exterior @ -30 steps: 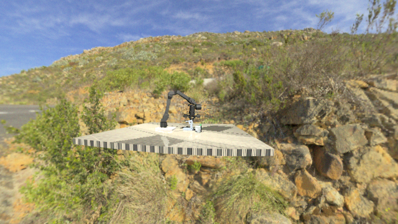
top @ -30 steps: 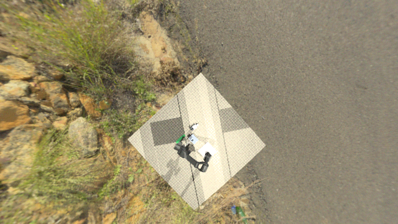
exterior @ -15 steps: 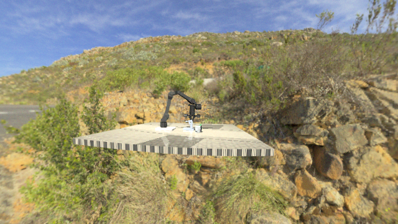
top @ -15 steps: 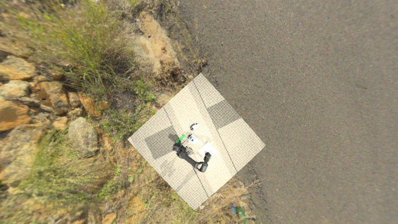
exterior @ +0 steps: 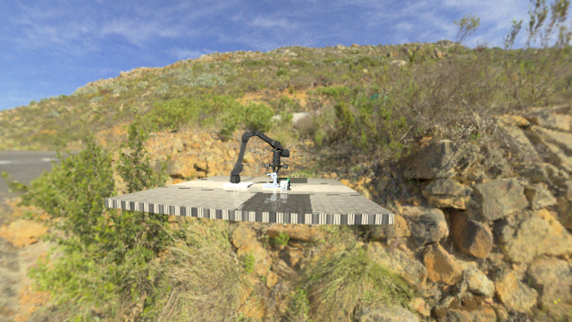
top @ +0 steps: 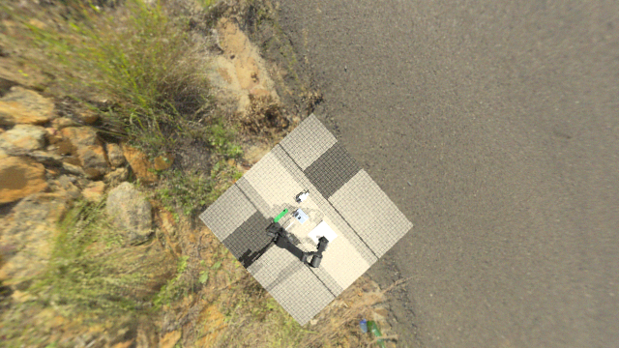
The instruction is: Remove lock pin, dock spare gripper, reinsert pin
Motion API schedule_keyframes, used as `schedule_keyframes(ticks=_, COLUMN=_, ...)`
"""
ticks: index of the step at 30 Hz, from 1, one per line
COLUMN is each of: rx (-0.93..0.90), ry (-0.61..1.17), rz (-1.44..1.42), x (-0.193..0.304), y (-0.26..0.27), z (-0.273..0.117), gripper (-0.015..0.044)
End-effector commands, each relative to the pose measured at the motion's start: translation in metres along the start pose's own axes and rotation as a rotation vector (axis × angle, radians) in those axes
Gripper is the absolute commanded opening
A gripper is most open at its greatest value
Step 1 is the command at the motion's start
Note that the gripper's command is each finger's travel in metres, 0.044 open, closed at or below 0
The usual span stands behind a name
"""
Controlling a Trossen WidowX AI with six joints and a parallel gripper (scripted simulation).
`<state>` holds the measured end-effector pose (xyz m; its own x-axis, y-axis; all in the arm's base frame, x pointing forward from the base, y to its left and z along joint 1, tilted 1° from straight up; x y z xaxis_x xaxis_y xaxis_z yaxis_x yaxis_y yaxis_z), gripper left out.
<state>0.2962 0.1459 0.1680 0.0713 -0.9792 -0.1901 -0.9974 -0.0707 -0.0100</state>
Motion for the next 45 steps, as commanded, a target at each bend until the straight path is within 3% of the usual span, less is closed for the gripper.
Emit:
schedule_keyframes(ticks=1, rx=0.001, ry=0.005, rz=0.000, x=-0.004, y=-0.001, z=-0.001, gripper=0.0000)
schedule_keyframes(ticks=30, rx=-0.026, ry=0.010, rz=0.003, x=-0.010, y=0.001, z=-0.023, gripper=0.0000)
schedule_keyframes(ticks=45, rx=-0.020, ry=0.008, rz=0.013, x=-0.026, y=-0.039, z=-0.030, gripper=0.0000)
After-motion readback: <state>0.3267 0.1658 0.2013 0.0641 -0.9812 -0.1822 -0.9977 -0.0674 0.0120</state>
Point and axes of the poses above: the point midway between the two fingers, 35 mm back from their tips, its own z axis out along the fingers, its own y axis across the jaws, x = y × z, the point moved 8 cm from there along -z, back along the fingers, and after that the axes turned 3 degrees about -z, right-handed, at the moved point
